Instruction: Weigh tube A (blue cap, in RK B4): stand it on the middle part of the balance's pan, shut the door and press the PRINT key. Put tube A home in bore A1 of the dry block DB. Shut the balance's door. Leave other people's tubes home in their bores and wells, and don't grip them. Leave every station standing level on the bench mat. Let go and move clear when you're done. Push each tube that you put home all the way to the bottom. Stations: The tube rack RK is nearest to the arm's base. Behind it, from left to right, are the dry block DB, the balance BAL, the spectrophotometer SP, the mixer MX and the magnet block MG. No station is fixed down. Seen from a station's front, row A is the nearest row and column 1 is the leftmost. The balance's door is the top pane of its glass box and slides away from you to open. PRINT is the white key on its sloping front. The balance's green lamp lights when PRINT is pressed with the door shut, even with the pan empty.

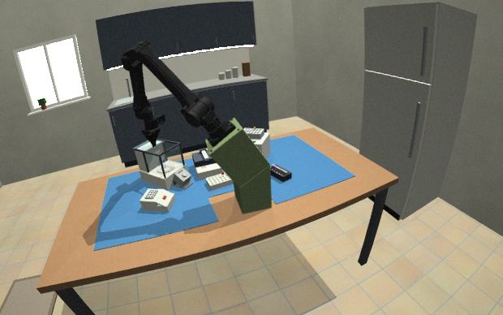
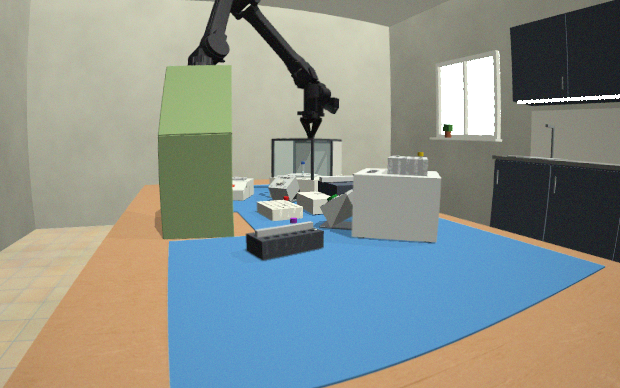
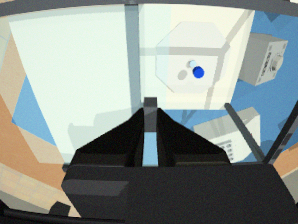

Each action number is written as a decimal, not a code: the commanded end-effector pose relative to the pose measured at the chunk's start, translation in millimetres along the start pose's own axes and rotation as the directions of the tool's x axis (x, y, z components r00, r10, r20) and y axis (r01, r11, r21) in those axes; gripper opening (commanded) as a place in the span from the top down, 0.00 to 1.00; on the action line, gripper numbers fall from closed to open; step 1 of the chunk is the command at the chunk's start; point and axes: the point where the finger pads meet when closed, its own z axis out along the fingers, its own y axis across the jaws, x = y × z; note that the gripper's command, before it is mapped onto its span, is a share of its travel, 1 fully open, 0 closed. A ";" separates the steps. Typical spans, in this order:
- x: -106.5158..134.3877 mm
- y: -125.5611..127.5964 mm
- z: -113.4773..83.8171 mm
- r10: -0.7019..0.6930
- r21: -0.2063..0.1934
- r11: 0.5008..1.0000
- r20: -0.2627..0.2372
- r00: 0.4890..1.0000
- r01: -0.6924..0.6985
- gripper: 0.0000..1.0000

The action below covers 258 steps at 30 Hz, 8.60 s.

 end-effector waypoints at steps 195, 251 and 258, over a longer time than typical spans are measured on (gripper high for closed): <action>3.3 -59.4 -15.5 -1.000 -0.001 -0.002 -0.001 -0.002 1.000 0.64; 4.5 -45.0 60.9 -1.000 0.001 -0.012 0.023 -0.012 1.000 0.64; 4.5 -47.4 73.4 -1.000 0.000 -0.010 0.019 -0.010 1.000 0.64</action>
